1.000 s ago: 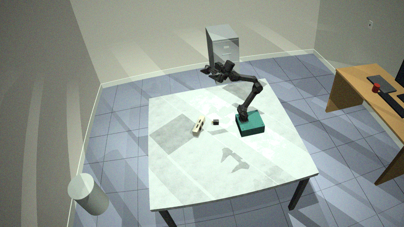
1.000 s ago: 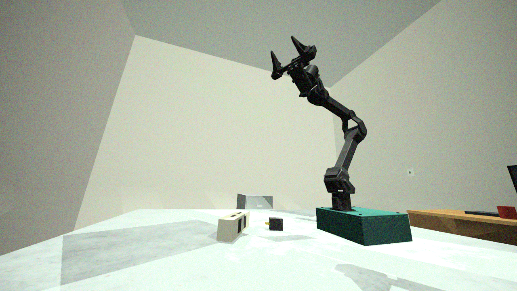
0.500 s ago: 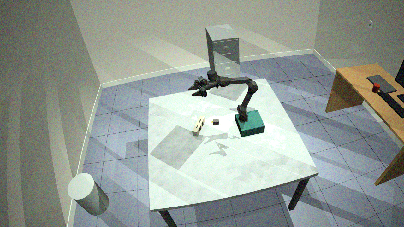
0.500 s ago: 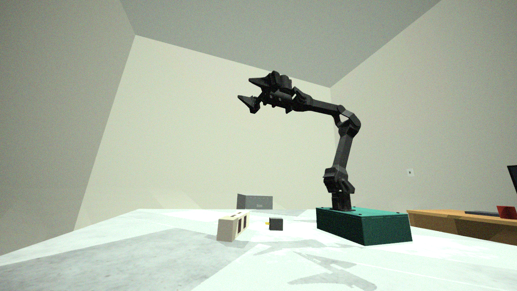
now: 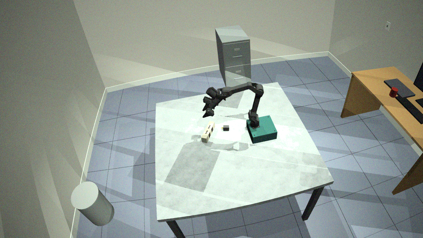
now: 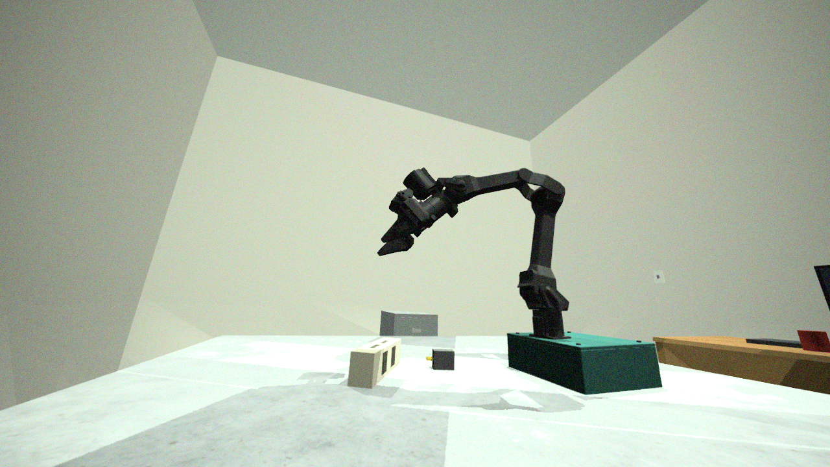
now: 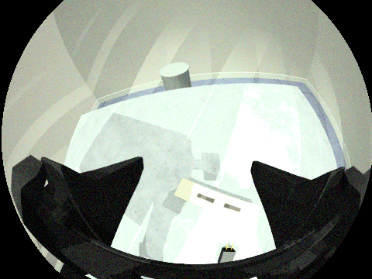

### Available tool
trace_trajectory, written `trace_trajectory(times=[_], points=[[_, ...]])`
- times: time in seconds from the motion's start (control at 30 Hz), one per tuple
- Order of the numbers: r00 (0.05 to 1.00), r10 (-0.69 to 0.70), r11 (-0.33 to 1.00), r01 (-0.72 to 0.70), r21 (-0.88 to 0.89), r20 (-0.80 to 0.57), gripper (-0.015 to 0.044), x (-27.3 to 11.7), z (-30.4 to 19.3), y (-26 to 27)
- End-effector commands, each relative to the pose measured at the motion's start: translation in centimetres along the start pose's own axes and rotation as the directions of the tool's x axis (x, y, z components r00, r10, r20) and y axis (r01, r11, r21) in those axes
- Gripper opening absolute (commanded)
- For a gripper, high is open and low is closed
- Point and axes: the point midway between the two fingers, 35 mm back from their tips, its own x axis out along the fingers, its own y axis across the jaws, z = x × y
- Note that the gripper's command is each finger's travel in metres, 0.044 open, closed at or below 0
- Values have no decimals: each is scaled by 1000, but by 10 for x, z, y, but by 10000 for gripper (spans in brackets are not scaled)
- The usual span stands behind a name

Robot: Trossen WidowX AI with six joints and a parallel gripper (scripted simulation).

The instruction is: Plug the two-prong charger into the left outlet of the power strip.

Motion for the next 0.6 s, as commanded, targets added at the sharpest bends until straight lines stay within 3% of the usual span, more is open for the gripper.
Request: trace_trajectory(times=[0.0,0.23,0.57], points=[[988,-51,999,53,11,-149,440,15,-40,-18],[893,-119,990,142,22,-433,440,26,-119,-50],[654,-128,978,207,13,-746,440,9,-214,-78]])
